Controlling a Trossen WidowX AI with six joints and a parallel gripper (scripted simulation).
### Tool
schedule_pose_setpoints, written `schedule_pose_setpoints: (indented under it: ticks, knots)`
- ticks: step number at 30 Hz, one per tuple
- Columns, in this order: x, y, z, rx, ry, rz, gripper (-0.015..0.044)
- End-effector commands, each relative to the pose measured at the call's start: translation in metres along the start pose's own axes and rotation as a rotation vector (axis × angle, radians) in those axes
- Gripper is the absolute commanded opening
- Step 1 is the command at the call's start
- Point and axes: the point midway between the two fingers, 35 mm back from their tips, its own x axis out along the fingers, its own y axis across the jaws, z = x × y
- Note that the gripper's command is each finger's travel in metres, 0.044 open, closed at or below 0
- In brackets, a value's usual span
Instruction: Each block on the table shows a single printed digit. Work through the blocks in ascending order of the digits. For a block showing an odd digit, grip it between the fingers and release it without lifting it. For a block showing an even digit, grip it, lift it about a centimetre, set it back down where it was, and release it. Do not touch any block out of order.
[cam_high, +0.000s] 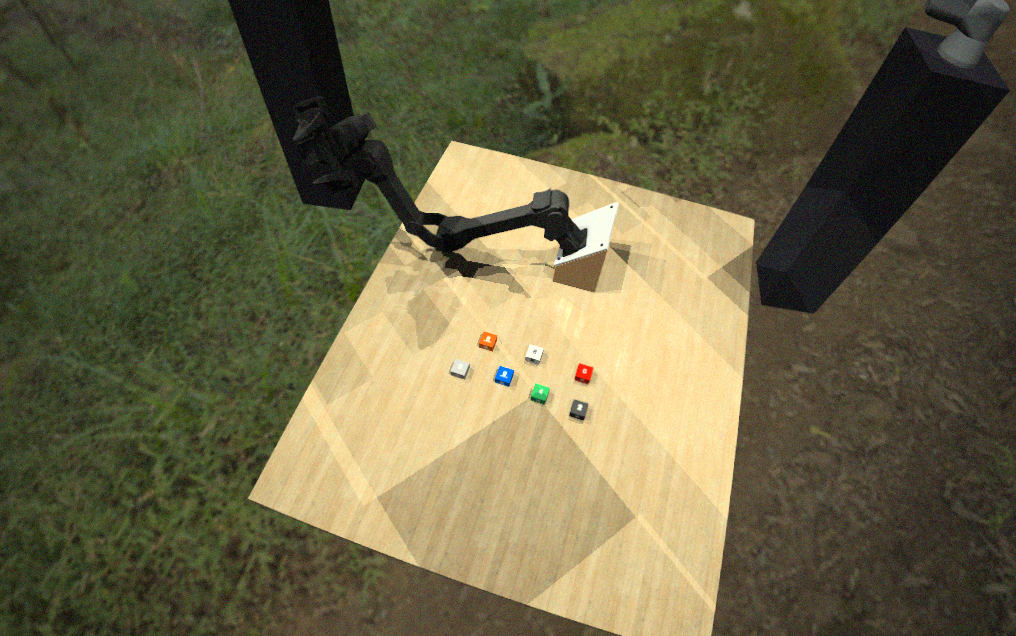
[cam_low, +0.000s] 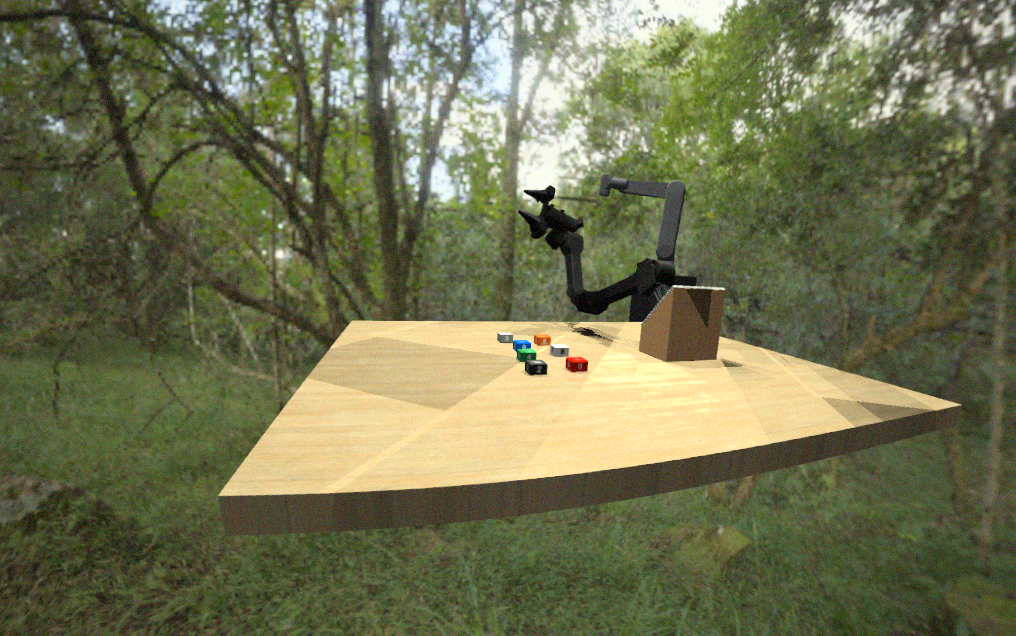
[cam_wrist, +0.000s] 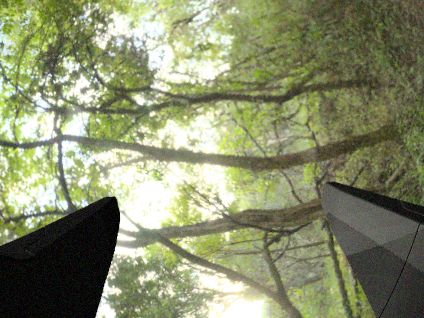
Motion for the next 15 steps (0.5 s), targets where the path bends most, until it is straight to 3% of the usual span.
schedule_pose_setpoints:
  ticks: [1, 3, 9, 15]
  knots:
    - [0.0, 0.003, -0.001, -0.01, -0.003, 0.011, 0.04]
    - [-0.004, 0.024, -0.013, -0.098, -0.025, 0.078, 0.04]
    - [-0.008, 0.081, -0.084, -0.472, -0.085, 0.026, 0.04]
    - [0.029, 0.093, -0.172, -0.869, -0.07, -0.125, 0.04]
